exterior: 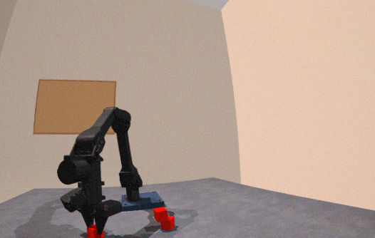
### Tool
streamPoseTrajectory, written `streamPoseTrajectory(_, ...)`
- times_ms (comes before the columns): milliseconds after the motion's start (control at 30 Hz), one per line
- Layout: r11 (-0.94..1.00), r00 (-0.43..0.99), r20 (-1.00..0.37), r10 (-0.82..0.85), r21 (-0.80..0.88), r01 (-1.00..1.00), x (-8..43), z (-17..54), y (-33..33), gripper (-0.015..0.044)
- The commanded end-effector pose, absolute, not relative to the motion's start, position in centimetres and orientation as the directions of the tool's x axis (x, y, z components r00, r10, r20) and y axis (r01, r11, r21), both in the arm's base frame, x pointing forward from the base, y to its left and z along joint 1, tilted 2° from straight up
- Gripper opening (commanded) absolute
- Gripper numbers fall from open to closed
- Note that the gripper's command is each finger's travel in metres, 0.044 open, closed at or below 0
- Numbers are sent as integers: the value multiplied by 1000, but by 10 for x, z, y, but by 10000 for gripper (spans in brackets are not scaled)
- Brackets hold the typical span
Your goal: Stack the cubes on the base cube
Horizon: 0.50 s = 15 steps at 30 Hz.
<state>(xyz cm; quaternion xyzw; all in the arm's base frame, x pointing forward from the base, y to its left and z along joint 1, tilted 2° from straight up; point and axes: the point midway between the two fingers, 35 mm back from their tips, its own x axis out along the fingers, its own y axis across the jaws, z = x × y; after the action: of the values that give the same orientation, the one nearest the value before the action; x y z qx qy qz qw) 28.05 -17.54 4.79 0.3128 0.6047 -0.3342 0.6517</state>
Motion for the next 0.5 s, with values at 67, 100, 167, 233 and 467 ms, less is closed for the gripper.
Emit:
streamPoseTrajectory(67, 584, 47, -997, -54, 7, 812, 280, 47, -175, 105)
streamPoseTrajectory(100, 581, 50, -997, -57, 8, 814, 280, 48, -176, 105)
streamPoseTrajectory(167, 569, 62, -996, -69, 12, 822, 282, 53, -178, 105)
streamPoseTrajectory(233, 557, 74, -994, -80, 17, 830, 283, 59, -181, 105)
streamPoseTrajectory(467, 560, 71, -994, -77, 16, 828, 283, 71, -180, 105)
